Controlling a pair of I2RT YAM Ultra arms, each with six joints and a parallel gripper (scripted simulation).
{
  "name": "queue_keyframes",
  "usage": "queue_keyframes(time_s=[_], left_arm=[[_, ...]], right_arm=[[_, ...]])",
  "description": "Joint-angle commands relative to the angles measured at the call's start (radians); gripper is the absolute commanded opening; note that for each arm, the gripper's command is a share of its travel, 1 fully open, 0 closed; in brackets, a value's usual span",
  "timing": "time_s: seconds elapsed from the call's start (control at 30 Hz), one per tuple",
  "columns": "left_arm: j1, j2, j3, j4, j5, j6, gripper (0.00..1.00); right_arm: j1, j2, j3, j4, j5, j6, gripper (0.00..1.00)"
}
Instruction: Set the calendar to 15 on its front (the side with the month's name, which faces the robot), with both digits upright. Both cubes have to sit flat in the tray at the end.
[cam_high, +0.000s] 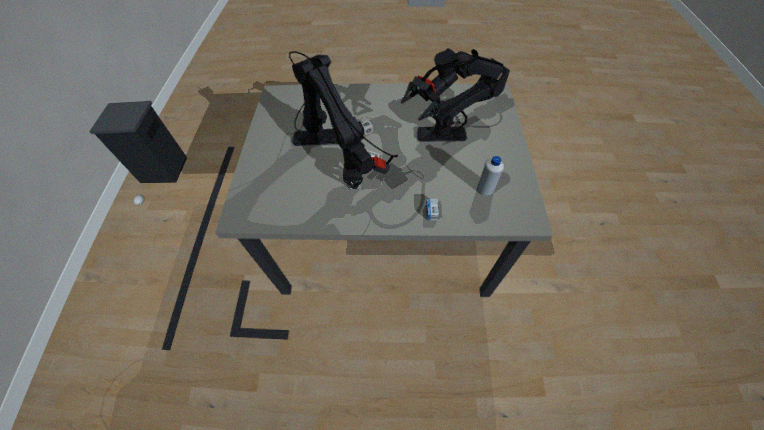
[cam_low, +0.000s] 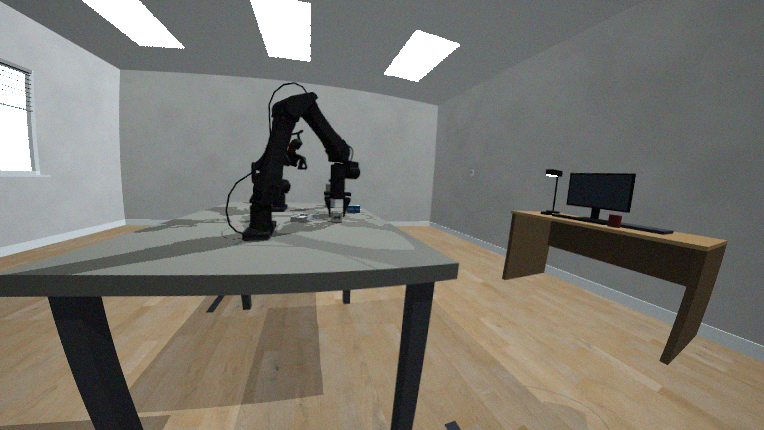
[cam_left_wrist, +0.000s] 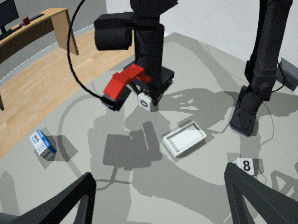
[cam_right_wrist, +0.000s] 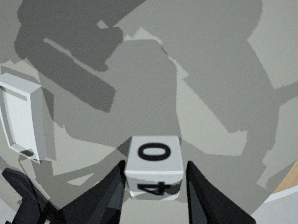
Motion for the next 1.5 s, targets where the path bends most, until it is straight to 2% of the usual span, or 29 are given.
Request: queue_keyframes(time_s=[0.0,0.07,0.1,0.53,0.63,0.67,0.77,1.0,1.17,1.33,1.47], left_arm=[[0.011,0.005,0.006,0.007,0.007,0.007,1.0],[0.011,0.005,0.006,0.007,0.007,0.007,1.0],[0.011,0.005,0.006,0.007,0.007,0.007,1.0],[0.011,0.005,0.006,0.007,0.007,0.007,1.0],[0.011,0.005,0.006,0.007,0.007,0.007,1.0],[0.011,0.005,0.006,0.007,0.007,0.007,1.0],[0.011,0.005,0.006,0.007,0.007,0.007,1.0],[0.011,0.005,0.006,0.007,0.007,0.007,1.0],[0.011,0.005,0.006,0.007,0.007,0.007,1.0],[-0.011,0.034,0.058,-0.102,0.016,0.011,1.0],[-0.04,0.1,0.196,-0.249,0.041,0.023,1.0]], right_arm=[[0.004,-0.002,-0.011,0.018,-0.014,-0.002,0.51],[0.004,-0.002,-0.011,0.018,-0.014,-0.002,0.51],[0.004,-0.002,-0.011,0.017,-0.014,-0.002,0.47],[-0.006,-0.006,-0.012,0.015,-0.014,-0.013,0.34],[-0.002,-0.008,-0.001,0.006,-0.014,-0.006,0.0],[-0.012,-0.009,-0.013,0.017,-0.014,-0.016,0.0],[-0.012,-0.023,0.009,-0.02,-0.014,-0.016,0.34],[-0.011,-0.089,0.13,-0.192,-0.013,-0.017,0.35],[-0.011,-0.083,0.167,-0.22,-0.022,0.004,0.35],[0.041,-0.14,0.081,-0.205,-0.023,0.105,0.35],[0.138,-0.24,-0.039,-0.202,-0.026,0.212,0.35]])
